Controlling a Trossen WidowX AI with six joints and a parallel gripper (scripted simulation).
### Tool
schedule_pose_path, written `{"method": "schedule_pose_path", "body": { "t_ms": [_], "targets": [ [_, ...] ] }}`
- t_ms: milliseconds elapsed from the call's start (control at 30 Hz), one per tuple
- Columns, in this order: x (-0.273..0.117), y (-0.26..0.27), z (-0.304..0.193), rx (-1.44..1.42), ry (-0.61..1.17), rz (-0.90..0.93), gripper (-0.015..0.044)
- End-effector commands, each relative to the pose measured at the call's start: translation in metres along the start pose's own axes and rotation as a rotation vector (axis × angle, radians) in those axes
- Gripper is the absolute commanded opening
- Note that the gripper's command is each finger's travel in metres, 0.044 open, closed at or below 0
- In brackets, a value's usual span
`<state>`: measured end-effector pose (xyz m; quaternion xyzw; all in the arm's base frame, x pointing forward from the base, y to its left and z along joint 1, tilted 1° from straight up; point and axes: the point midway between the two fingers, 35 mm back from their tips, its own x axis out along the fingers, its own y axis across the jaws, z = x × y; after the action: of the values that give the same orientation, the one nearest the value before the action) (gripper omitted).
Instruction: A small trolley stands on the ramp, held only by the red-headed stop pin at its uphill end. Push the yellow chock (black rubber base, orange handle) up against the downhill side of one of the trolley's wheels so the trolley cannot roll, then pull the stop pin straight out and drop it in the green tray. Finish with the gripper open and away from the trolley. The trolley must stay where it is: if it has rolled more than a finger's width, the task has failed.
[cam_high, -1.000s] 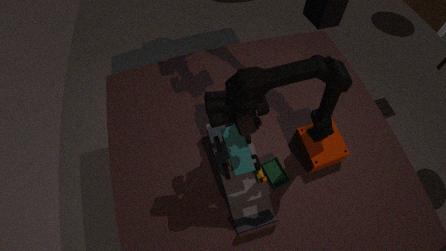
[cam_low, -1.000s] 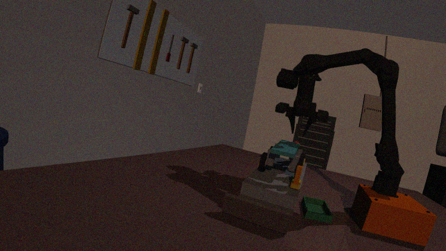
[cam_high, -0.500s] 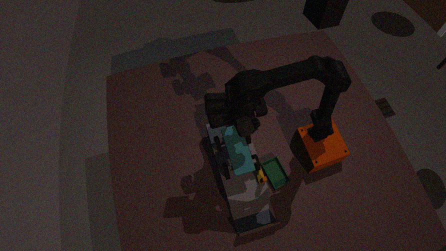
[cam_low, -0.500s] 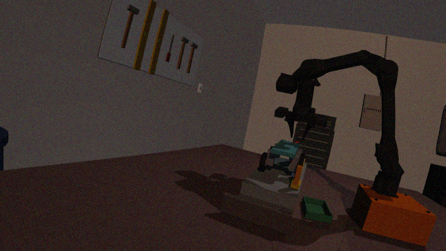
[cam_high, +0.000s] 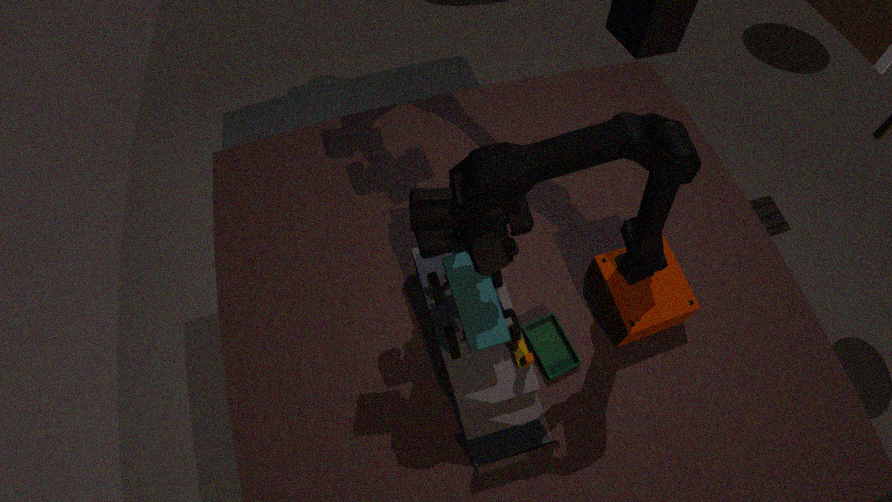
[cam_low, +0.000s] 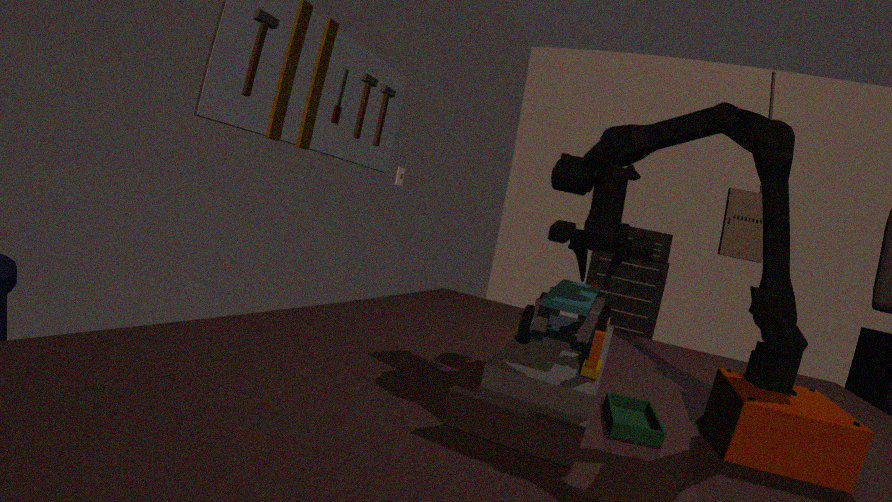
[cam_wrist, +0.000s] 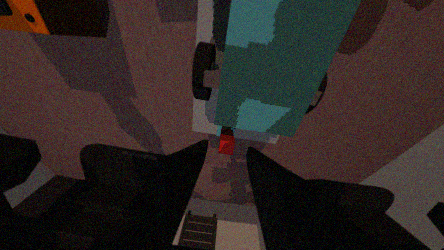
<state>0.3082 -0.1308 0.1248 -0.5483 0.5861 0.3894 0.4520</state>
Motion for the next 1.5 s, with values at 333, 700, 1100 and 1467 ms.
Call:
{"method": "schedule_pose_path", "body": {
  "t_ms": [333,700,1100,1467],
  "targets": [
    [0.020,0.000,0.000,-0.005,0.003,0.006,0.0190],
    [0.034,0.000,0.000,-0.005,0.003,0.006,0.0190],
    [0.037,0.000,-0.001,0.000,0.003,0.000,0.0138],
    [0.037,0.000,-0.001,0.000,0.003,0.000,0.0005]
  ]
}}
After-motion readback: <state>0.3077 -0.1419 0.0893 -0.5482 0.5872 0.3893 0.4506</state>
